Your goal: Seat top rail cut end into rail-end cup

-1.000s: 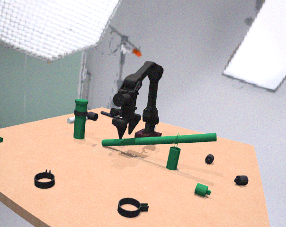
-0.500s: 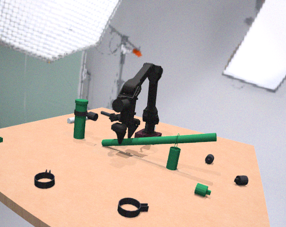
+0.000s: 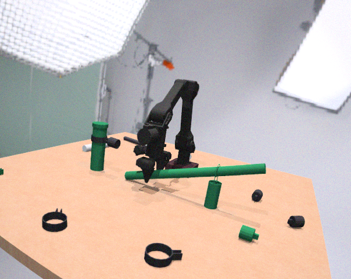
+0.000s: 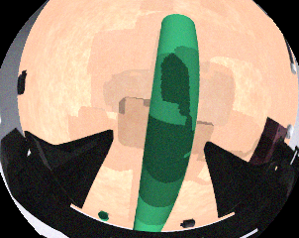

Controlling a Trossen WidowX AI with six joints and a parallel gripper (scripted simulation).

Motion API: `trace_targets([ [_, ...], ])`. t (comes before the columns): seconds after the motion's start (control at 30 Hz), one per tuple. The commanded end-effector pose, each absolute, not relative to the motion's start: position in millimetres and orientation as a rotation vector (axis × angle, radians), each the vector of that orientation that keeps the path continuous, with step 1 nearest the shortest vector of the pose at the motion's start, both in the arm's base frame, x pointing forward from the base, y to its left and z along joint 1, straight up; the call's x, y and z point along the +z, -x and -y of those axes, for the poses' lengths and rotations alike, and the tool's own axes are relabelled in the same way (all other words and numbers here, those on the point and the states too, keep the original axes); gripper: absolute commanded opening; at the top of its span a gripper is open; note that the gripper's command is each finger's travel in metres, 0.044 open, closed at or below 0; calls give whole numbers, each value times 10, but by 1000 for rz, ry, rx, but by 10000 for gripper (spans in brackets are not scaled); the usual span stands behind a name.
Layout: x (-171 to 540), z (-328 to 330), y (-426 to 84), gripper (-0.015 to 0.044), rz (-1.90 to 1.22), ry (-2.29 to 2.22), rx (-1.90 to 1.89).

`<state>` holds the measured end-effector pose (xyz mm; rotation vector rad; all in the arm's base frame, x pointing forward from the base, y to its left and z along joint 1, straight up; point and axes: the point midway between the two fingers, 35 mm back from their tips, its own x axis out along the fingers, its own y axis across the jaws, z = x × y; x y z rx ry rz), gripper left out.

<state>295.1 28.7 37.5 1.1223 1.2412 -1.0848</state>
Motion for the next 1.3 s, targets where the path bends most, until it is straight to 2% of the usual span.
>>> trace_targets([
  [0.0,334,-288,-2941,440,-1243,-1127,-1090],
  [0.33,335,-288,-2943,177,-1243,-1127,-1090],
  [0.57,335,-288,-2943,131,-1243,-1127,-1090],
  [0.73,382,-284,-2931,0,-1243,-1127,-1090],
  [1.27,1063,4,-2946,0,-1031,-933,-1205],
])
